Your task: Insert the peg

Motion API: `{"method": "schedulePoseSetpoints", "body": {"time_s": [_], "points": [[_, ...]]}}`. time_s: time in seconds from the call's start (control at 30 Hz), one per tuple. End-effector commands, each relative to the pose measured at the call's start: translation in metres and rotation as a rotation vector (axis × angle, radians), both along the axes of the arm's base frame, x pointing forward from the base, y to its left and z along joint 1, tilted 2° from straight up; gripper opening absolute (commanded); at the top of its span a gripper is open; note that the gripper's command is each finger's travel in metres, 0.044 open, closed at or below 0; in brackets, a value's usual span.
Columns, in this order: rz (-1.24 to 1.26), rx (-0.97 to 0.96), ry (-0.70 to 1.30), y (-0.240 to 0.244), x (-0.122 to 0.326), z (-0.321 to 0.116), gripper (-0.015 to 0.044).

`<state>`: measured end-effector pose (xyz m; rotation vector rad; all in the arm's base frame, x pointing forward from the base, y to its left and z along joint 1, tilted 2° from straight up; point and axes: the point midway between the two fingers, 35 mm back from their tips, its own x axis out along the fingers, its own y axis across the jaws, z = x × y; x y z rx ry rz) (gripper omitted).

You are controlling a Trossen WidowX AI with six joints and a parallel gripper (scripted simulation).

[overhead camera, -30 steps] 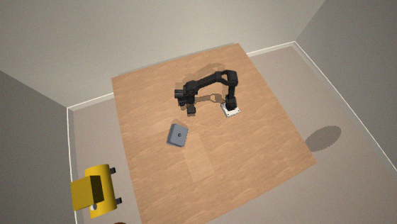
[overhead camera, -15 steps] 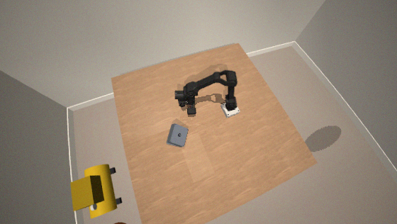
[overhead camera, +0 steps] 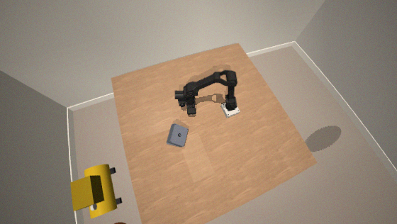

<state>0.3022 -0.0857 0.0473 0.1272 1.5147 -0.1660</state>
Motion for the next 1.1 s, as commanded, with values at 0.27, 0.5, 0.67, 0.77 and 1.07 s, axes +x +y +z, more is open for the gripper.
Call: {"method": "schedulePoseSetpoints", "body": {"time_s": [0.27,0.5,0.67,0.77,1.07], "points": [[0.000,-0.001,0.001,0.000,0.001,0.014,0.0000],[0.000,-0.002,0.004,0.001,0.002,0.042,0.0000],[0.000,-0.002,0.005,0.001,0.002,0.060,0.0000],[0.001,-0.003,0.006,0.002,0.002,0.071,0.0000],[0.012,-0.009,0.006,0.005,0.004,0.080,0.0000]]}}
